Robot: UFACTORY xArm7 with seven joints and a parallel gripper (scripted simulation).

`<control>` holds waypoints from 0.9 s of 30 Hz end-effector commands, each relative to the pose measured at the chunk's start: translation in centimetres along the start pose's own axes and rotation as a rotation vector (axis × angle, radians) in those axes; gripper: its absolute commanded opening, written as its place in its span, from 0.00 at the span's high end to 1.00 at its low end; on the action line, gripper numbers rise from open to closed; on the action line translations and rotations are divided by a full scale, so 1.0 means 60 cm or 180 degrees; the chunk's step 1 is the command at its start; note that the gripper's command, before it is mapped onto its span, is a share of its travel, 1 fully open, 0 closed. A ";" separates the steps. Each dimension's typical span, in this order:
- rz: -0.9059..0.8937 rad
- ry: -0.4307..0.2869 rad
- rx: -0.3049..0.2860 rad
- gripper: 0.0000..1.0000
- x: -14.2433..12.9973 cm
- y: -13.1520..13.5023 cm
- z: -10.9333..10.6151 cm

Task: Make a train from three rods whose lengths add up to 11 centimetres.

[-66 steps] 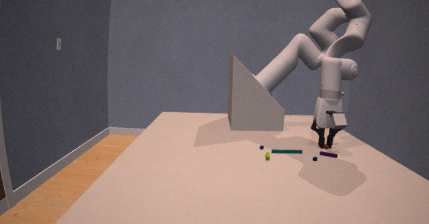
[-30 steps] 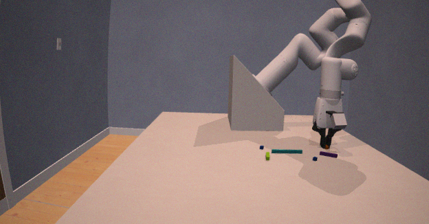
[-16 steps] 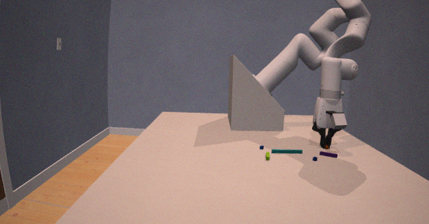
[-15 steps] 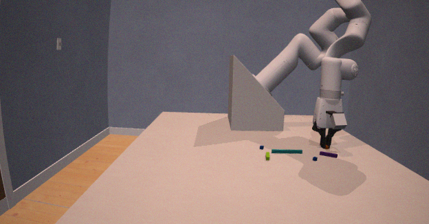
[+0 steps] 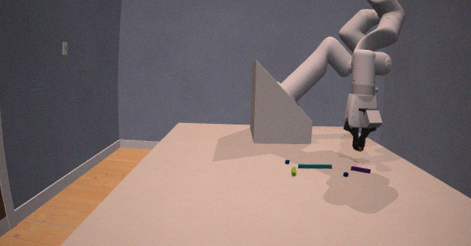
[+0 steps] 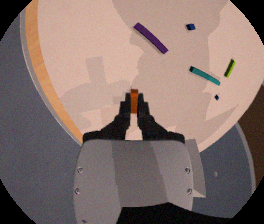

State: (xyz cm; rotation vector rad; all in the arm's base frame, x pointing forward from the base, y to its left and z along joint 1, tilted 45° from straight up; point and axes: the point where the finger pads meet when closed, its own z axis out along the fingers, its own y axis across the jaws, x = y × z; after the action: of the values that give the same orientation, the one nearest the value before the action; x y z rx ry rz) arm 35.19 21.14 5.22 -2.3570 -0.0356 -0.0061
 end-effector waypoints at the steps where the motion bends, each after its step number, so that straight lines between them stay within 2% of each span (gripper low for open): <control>1: 0.0000 0.0001 0.0001 0.96 0.000 -0.002 -0.067; 3: 0.0000 0.0001 0.0001 0.96 0.000 -0.002 -0.084; 8: 0.0000 0.0001 0.0001 0.96 0.000 -0.002 -0.098; 18: 0.0004 0.0001 0.0001 0.96 0.001 -0.001 -0.101; 22: 0.0089 0.0000 0.0001 0.96 0.008 0.015 -0.101; 25: 0.0409 -0.0002 0.0000 0.96 0.030 0.079 -0.101; 27: 0.0493 -0.0002 0.0000 0.96 0.035 0.097 -0.101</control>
State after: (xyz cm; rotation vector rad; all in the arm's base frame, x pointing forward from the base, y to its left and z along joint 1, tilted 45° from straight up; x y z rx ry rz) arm 36.11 15.10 7.69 -2.3569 0.0501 0.0331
